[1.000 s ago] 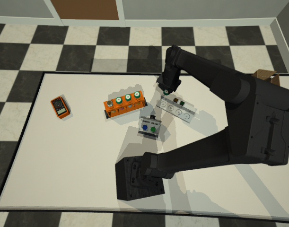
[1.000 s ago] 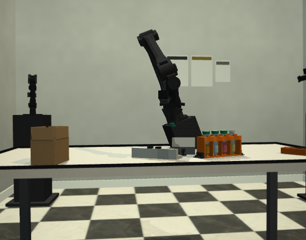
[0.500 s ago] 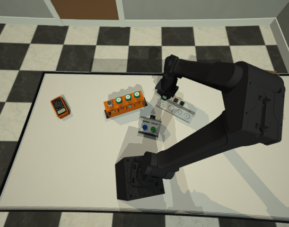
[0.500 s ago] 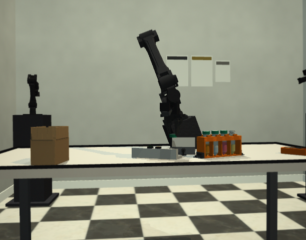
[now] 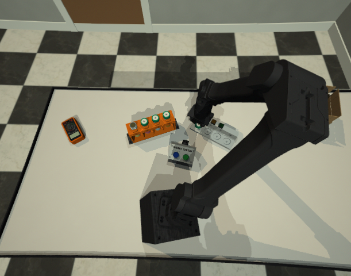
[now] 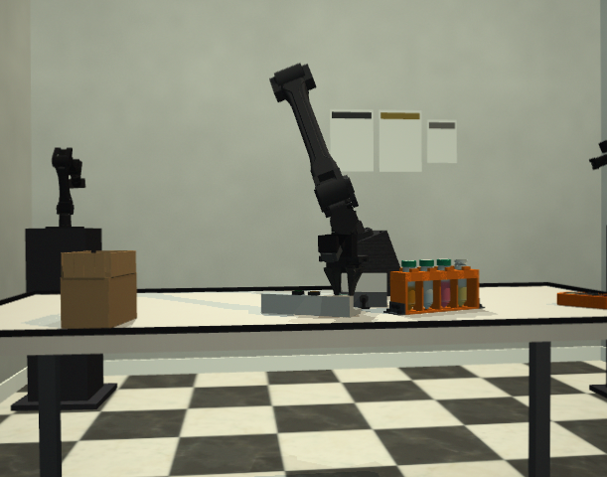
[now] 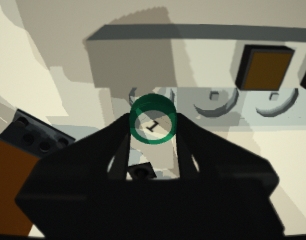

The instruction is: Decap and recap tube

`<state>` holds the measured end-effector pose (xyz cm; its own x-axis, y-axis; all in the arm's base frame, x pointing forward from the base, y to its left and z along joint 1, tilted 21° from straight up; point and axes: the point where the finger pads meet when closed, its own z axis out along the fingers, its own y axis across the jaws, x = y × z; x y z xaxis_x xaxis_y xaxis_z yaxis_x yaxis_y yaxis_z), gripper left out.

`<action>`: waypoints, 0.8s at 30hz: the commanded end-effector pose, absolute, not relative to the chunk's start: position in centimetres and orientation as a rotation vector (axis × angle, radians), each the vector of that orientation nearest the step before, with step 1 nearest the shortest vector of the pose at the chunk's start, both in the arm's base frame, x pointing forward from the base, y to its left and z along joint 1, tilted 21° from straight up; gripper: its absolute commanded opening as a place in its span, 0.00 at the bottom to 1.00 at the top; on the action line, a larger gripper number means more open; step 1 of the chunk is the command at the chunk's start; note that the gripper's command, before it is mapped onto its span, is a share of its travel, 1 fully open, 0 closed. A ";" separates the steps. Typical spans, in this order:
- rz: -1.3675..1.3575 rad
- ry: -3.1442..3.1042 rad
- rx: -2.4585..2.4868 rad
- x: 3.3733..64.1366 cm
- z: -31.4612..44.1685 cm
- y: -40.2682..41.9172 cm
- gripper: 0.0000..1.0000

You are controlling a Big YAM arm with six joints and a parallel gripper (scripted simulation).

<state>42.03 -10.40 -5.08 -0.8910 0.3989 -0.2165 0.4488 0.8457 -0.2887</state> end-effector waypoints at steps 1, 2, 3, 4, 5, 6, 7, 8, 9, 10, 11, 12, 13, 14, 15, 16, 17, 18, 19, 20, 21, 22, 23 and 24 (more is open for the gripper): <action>-0.497 2.859 0.657 42.7 -6.1 -11.3 0.00; -0.497 2.859 0.657 42.7 -6.1 -11.3 0.00; -0.496 2.858 0.653 42.7 -6.0 -11.2 0.00; -0.483 2.826 0.632 43.6 -4.5 -10.6 0.00; -0.480 2.823 0.619 43.9 -4.4 -10.2 0.00; -0.477 2.814 0.618 44.4 -4.1 -10.2 0.00; -0.477 2.812 0.626 44.4 -4.1 -10.4 0.00; -0.477 2.811 0.634 44.3 -4.1 -10.5 0.00; -0.477 2.810 0.637 44.3 -4.1 -10.6 0.00; -0.477 2.810 0.637 44.3 -4.1 -10.6 0.00; -0.477 2.810 0.637 44.3 -4.1 -10.6 0.00; -0.477 2.809 0.637 44.4 -4.1 -10.6 0.00; -0.477 2.809 0.637 44.4 -4.1 -10.6 0.00; -0.477 2.809 0.637 44.4 -4.1 -10.6 0.00; -0.477 2.810 0.637 44.5 -4.2 -10.6 0.00; -0.477 2.811 0.637 44.5 -4.3 -10.5 0.00; -0.478 2.812 0.636 44.6 -4.4 -10.5 0.00; -0.478 2.813 0.636 44.7 -4.5 -10.5 0.00; -0.478 2.814 0.636 44.7 -4.5 -10.5 0.00; -0.478 2.815 0.636 44.8 -4.6 -10.5 0.00; -0.479 2.817 0.636 44.8 -4.7 -10.5 0.00; -0.480 2.820 0.635 44.7 -4.9 -10.4 0.00; -0.481 2.825 0.635 44.5 -5.1 -10.4 0.00; -0.482 2.829 0.635 44.3 -5.2 -10.4 0.00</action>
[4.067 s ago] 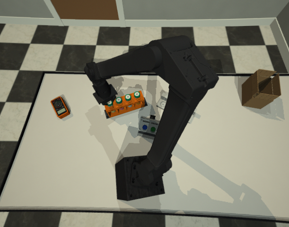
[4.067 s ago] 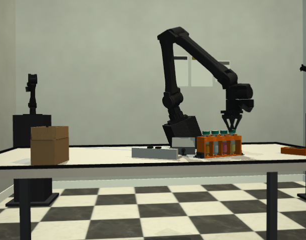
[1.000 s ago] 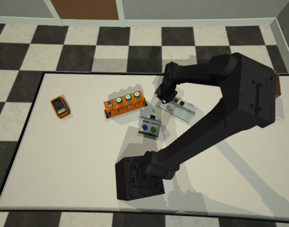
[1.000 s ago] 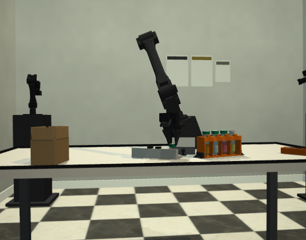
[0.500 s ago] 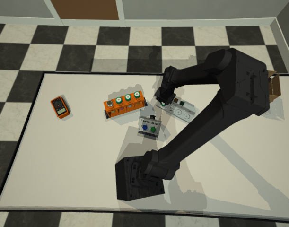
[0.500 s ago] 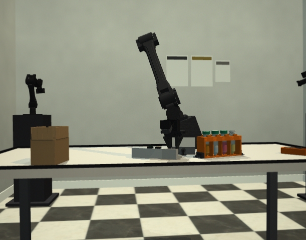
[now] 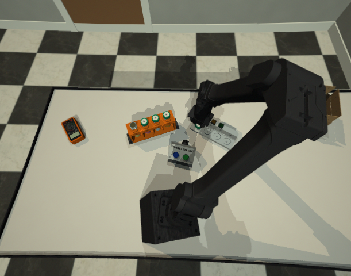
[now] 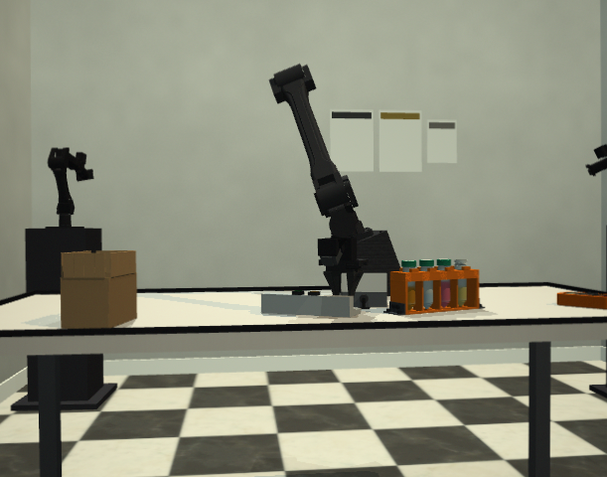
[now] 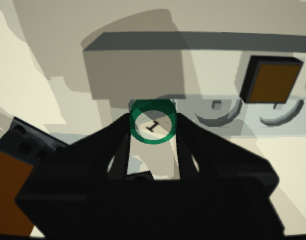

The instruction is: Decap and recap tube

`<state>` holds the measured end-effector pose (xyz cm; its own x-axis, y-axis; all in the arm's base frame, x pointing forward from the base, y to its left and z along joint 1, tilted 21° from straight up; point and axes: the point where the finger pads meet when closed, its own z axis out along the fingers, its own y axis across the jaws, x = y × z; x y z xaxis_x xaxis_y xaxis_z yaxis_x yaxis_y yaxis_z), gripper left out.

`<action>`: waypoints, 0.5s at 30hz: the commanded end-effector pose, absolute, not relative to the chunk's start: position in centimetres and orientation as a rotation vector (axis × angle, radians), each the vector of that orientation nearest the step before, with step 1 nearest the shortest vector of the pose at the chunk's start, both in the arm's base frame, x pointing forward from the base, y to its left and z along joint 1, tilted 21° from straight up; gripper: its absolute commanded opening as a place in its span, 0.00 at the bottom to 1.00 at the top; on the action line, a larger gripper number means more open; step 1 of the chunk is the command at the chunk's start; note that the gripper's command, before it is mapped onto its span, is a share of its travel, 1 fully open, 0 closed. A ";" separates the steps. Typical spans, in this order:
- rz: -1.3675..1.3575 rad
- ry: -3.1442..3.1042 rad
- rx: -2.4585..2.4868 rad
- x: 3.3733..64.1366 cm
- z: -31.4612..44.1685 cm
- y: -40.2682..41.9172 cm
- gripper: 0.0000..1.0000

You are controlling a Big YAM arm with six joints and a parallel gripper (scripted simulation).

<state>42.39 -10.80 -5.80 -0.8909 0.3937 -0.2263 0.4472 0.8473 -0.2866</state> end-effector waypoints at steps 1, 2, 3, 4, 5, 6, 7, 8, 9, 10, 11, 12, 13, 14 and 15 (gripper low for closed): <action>-0.483 2.829 0.635 44.3 -5.2 -10.4 0.00; -0.483 2.832 0.635 44.2 -5.3 -10.4 0.00; -0.484 2.834 0.634 44.2 -5.4 -10.3 0.00; -0.485 2.837 0.634 44.1 -5.6 -10.3 0.00; -0.486 2.839 0.634 44.0 -5.7 -10.3 0.00; -0.486 2.839 0.634 44.0 -5.7 -10.3 0.00; -0.486 2.839 0.634 44.0 -5.7 -10.3 0.00; -0.483 2.833 0.634 44.1 -5.4 -10.3 0.00; -0.483 2.833 0.634 44.1 -5.4 -10.2 0.00; -0.483 2.834 0.634 44.1 -5.5 -10.2 0.00; -0.484 2.836 0.634 44.0 -5.5 -10.2 0.00; -0.485 2.837 0.634 44.0 -5.6 -10.2 0.00; -0.485 2.839 0.635 43.9 -5.7 -10.2 0.00; -0.486 2.840 0.636 43.8 -5.7 -10.2 0.00; -0.489 2.848 0.637 43.6 -6.1 -10.3 0.00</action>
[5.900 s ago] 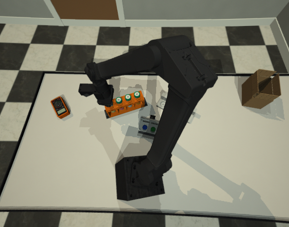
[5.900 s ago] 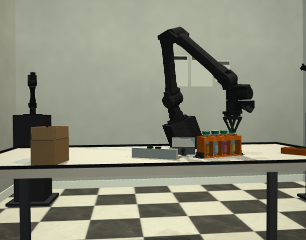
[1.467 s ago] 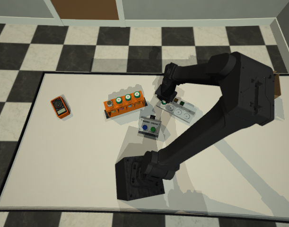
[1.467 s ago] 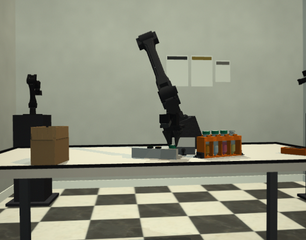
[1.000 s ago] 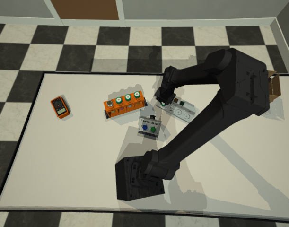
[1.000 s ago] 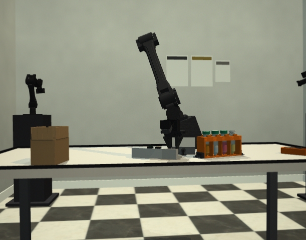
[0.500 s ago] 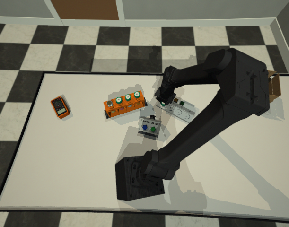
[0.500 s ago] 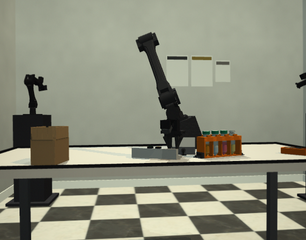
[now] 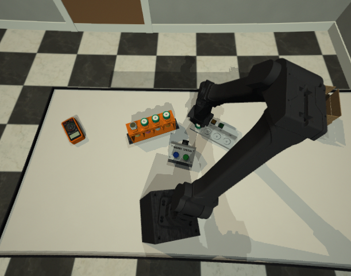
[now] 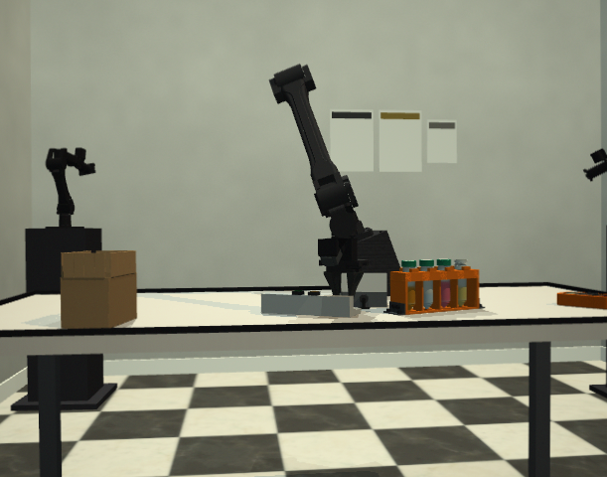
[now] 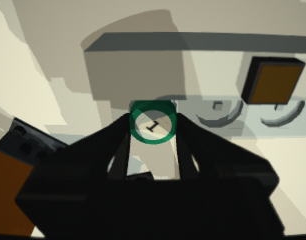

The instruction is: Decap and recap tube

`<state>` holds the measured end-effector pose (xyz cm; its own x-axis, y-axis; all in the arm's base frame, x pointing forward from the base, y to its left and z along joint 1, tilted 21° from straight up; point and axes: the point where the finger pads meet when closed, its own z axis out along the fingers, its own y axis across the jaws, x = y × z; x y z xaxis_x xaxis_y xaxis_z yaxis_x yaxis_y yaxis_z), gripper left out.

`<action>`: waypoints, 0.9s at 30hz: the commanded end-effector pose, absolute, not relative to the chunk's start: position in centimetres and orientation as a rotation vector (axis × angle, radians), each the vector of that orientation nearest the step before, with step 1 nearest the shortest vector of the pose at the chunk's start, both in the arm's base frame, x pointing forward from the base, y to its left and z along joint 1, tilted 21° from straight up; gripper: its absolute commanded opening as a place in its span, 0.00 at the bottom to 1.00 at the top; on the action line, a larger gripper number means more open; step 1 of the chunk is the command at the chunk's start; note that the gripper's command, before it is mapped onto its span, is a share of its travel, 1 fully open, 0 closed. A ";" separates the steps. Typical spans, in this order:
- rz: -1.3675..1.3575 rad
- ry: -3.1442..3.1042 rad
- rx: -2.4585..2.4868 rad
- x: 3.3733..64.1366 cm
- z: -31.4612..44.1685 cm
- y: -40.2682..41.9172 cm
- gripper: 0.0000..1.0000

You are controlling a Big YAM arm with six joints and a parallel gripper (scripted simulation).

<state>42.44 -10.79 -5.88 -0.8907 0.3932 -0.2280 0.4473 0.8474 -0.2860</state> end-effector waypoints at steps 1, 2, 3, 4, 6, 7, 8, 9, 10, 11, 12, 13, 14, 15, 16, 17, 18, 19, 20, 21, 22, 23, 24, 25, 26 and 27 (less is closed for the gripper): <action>-0.489 2.849 0.637 43.5 -6.2 -10.4 0.00; -0.490 2.851 0.638 43.5 -6.3 -10.5 0.00; -0.491 2.852 0.638 43.4 -6.3 -10.5 0.00; -0.490 2.847 0.639 43.5 -6.1 -10.7 0.00; -0.489 2.841 0.643 43.5 -6.0 -10.9 0.00; -0.490 2.844 0.647 43.4 -6.2 -11.0 0.00; -0.490 2.844 0.647 43.4 -6.2 -11.0 0.00; -0.490 2.844 0.647 43.4 -6.2 -11.0 0.00; -0.492 2.850 0.655 43.3 -6.5 -11.1 0.00; -0.493 2.851 0.655 43.2 -6.6 -11.2 0.00; -0.494 2.854 0.654 43.1 -6.7 -11.3 0.00; -0.494 2.855 0.652 43.0 -6.8 -11.3 0.00; -0.493 2.850 0.650 43.1 -6.6 -11.2 0.00; -0.491 2.846 0.647 43.2 -6.4 -11.2 0.00; -0.490 2.846 0.644 43.3 -6.5 -11.1 0.00; -0.492 2.853 0.645 43.1 -6.8 -11.1 0.00; -0.495 2.859 0.648 42.9 -7.1 -11.2 0.00; -0.496 2.860 0.652 42.8 -7.2 -11.3 0.00; -0.496 2.862 0.653 42.7 -7.3 -11.4 0.00; -0.496 2.860 0.651 42.8 -7.3 -11.4 0.00; -0.490 2.845 0.648 43.2 -6.7 -11.2 0.00; -0.487 2.836 0.645 43.4 -6.3 -11.1 0.00; -0.486 2.831 0.644 43.6 -6.1 -11.1 0.00; -0.486 2.831 0.644 43.6 -6.1 -11.1 0.00; -0.486 2.831 0.644 43.6 -6.1 -11.1 0.00; -0.485 2.831 0.644 43.6 -6.1 -11.1 0.00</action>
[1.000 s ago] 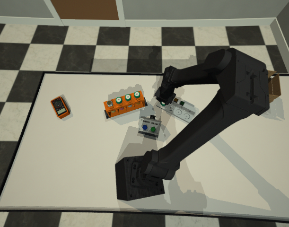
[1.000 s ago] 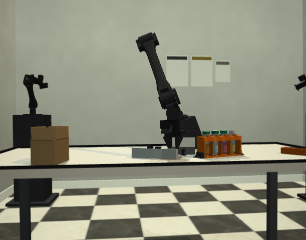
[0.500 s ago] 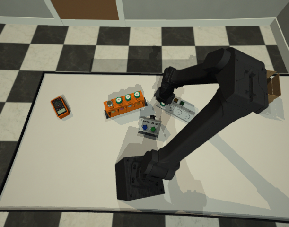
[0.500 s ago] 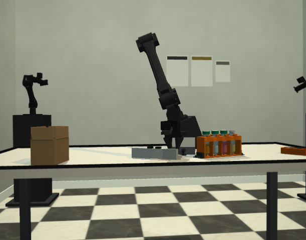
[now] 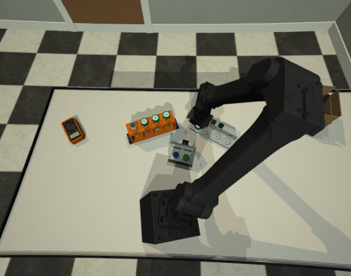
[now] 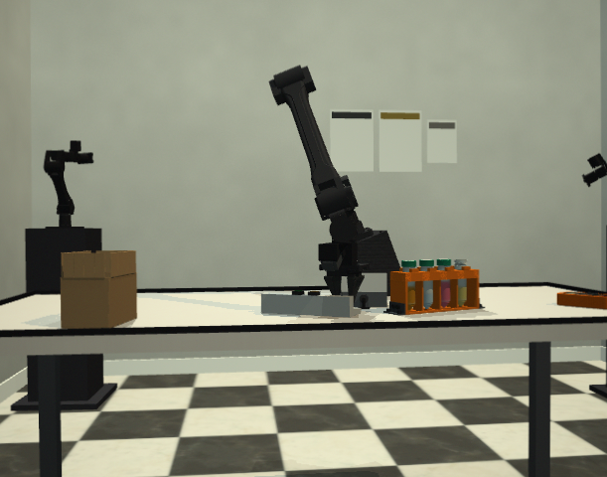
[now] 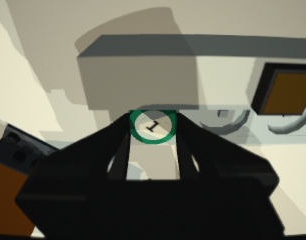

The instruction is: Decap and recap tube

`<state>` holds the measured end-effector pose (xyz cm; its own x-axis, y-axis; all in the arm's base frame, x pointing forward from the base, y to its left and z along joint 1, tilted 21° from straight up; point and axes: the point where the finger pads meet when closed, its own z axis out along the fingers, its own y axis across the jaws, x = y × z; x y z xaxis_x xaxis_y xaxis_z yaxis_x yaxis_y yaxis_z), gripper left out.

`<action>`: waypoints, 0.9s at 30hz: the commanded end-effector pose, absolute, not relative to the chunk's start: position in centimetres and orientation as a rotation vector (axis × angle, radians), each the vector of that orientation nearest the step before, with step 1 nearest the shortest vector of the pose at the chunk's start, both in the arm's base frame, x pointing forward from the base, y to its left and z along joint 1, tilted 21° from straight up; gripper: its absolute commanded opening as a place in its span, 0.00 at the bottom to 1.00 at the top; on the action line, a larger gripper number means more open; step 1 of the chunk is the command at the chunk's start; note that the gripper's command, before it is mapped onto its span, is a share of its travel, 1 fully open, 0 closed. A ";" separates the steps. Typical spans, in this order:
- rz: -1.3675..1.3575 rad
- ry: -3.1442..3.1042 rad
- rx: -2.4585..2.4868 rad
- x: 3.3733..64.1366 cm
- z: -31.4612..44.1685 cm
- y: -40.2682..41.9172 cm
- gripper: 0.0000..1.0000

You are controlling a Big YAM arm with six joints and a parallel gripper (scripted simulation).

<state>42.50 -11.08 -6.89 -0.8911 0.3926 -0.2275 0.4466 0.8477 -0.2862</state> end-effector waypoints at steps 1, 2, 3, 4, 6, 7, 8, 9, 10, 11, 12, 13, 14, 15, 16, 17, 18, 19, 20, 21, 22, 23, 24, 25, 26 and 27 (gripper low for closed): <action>-0.491 2.841 0.651 43.5 -6.3 -11.1 0.47; -0.491 2.841 0.651 43.5 -6.3 -11.1 0.47; -0.491 2.841 0.651 43.5 -6.3 -11.1 0.47; -0.491 2.841 0.651 43.5 -6.3 -11.1 0.47; -0.491 2.841 0.651 43.5 -6.3 -11.1 0.47; -0.491 2.841 0.651 43.5 -6.3 -11.1 0.47; -0.491 2.841 0.651 43.5 -6.3 -11.1 0.47; -0.491 2.841 0.651 43.5 -6.3 -11.1 0.47; -0.491 2.841 0.651 43.5 -6.3 -11.1 0.47; -0.491 2.841 0.651 43.5 -6.3 -11.1 0.47; -0.491 2.841 0.651 43.5 -6.3 -11.1 0.47; -0.491 2.841 0.651 43.5 -6.3 -11.1 0.47; -0.485 2.841 0.643 43.3 -5.3 -10.2 0.47; -0.485 2.841 0.643 43.3 -5.3 -10.2 0.47; -0.485 2.841 0.643 43.3 -5.3 -10.2 0.47; -0.486 2.840 0.645 43.2 -4.8 -10.0 0.47; -0.486 2.839 0.645 43.2 -4.3 -9.9 0.47; -0.486 2.836 0.645 43.3 -3.8 -9.7 0.47; -0.486 2.833 0.645 43.4 -3.2 -9.6 0.47; -0.485 2.828 0.646 43.6 -2.6 -9.4 0.47; -0.483 2.821 0.646 43.9 -1.9 -9.3 0.47; -0.481 2.813 0.647 44.2 -1.2 -9.1 0.47; -0.480 2.810 0.647 44.3 -0.6 -8.9 0.47; -0.480 2.809 0.647 44.3 -0.1 -8.8 0.47; -0.479 2.809 0.647 44.2 0.3 -8.6 0.47; -0.479 2.808 0.647 44.2 0.8 -8.4 0.47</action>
